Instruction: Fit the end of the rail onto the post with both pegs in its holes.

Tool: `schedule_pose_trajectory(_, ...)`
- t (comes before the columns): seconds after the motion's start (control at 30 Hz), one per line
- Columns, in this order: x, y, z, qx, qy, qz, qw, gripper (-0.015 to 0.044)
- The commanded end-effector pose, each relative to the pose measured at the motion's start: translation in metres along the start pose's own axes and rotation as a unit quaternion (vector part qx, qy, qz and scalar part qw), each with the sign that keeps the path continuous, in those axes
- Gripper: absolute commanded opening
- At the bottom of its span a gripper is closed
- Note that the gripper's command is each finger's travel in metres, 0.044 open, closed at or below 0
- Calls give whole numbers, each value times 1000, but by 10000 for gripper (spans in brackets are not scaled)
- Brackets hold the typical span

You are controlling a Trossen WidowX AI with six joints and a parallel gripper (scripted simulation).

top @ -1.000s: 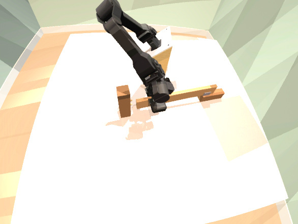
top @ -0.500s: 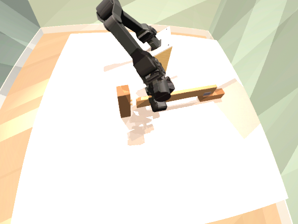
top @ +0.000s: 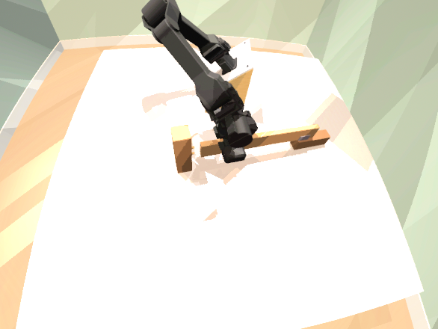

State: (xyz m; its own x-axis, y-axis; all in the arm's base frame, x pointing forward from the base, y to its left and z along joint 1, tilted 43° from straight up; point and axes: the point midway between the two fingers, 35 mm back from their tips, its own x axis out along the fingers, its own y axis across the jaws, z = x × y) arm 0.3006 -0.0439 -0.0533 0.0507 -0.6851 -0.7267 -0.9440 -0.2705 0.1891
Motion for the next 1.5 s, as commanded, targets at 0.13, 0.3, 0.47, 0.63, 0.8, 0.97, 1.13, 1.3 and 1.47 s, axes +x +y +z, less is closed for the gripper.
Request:
schedule_pose_trajectory(0.13, -6, -1, 2, 0, -6, -3, 1000, 0)
schedule_pose_trajectory(0.3, -8, -1, 2, 0, -6, -3, 1000, 0)
schedule_pose_trajectory(0.47, -6, -1, 2, 0, -6, -3, 1000, 0)
schedule_pose_trajectory(0.63, -3, -1, 2, 0, -6, -3, 1000, 0)
schedule_pose_trajectory(0.8, -4, -1, 2, 0, -6, -3, 1000, 0)
schedule_pose_trajectory(0.97, -6, -1, 2, 0, -6, -3, 1000, 0)
schedule_pose_trajectory(1.13, -6, -1, 2, 0, -6, -3, 1000, 0)
schedule_pose_trajectory(1.3, -5, -1, 2, 0, -6, -3, 1000, 0)
schedule_pose_trajectory(1.47, -3, 0, 2, 0, -6, -3, 1000, 0)
